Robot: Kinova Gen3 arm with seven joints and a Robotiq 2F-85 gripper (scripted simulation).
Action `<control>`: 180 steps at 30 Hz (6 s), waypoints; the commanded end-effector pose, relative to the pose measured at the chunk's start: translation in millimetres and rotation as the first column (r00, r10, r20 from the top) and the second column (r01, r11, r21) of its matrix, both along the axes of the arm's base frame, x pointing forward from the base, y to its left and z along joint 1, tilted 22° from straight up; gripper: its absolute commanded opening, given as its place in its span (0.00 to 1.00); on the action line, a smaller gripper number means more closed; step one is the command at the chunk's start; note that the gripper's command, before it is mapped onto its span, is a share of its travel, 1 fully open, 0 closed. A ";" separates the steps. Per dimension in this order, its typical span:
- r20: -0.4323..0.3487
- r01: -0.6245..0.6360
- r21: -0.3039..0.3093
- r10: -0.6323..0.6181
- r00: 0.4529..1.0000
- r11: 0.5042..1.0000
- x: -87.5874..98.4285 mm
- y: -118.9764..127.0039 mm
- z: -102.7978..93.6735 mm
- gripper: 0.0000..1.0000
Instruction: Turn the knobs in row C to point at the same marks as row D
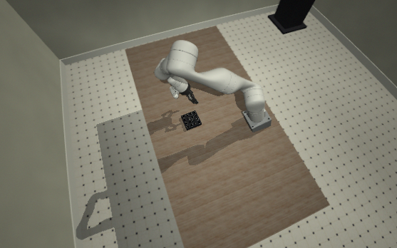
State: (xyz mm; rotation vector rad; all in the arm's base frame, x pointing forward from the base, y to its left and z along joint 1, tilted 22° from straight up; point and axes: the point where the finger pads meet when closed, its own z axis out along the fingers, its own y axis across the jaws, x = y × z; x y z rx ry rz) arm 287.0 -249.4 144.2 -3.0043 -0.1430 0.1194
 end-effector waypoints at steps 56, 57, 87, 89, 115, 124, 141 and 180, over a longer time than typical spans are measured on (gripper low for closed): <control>0.455 0.136 -0.094 -0.079 0.887 0.986 42.3 71.2 -35.7 1.00; 0.455 0.136 -0.094 -0.079 0.887 0.986 42.3 71.2 -35.7 1.00; 0.455 0.136 -0.094 -0.079 0.887 0.986 42.3 71.2 -35.7 1.00; 0.455 0.136 -0.094 -0.079 0.887 0.986 42.3 71.2 -35.7 1.00; 0.455 0.136 -0.094 -0.079 0.887 0.986 42.3 71.2 -35.7 1.00; 0.455 0.136 -0.094 -0.079 0.887 0.986 42.3 71.2 -35.7 1.00; 0.455 0.136 -0.094 -0.079 0.887 0.986 42.3 71.2 -35.7 1.00; 0.450 0.135 -0.090 -0.080 0.889 0.987 12.9 72.3 -49.6 1.00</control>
